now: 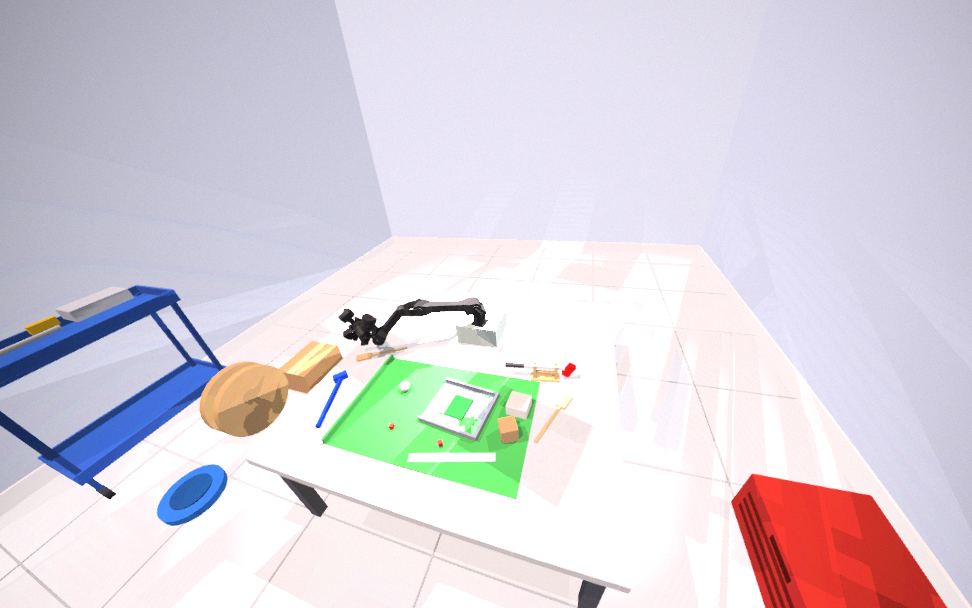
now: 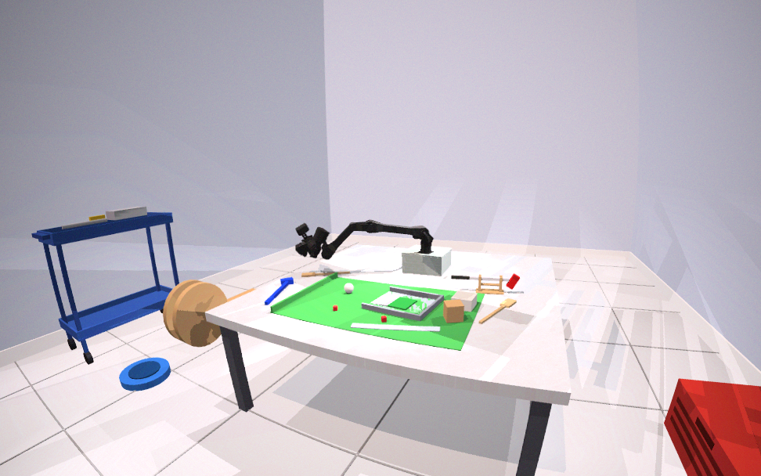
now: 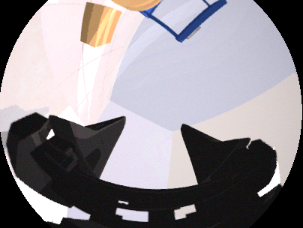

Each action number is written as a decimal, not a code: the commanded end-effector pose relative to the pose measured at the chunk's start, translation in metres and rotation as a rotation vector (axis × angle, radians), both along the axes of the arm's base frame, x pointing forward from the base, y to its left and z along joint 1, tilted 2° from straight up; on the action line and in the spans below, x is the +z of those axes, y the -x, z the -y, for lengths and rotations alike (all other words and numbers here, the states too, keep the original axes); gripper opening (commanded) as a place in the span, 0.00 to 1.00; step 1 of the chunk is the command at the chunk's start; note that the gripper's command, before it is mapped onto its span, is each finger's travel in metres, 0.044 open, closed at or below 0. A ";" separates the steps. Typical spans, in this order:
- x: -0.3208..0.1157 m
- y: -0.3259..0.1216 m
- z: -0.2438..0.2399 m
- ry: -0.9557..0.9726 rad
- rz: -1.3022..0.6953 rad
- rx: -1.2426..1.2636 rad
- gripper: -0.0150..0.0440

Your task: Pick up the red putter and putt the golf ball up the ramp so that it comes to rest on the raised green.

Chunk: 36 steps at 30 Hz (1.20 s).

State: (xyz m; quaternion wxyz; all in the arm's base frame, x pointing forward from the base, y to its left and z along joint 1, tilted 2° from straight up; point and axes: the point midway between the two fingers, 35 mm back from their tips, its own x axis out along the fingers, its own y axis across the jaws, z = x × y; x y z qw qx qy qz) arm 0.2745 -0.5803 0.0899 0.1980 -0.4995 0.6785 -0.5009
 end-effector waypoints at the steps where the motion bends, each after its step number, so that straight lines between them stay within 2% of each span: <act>1: 0.000 -0.001 0.000 0.000 0.000 0.004 0.98; 4: 0.002 -0.023 -0.008 -0.006 0.001 0.063 1.00; 16: 0.012 -0.182 -0.100 -0.114 -0.008 0.532 1.00; 26: 0.010 -0.287 -0.228 -0.291 -0.033 0.928 1.00; 36: -0.003 -0.338 -0.386 -0.539 -0.069 1.282 1.00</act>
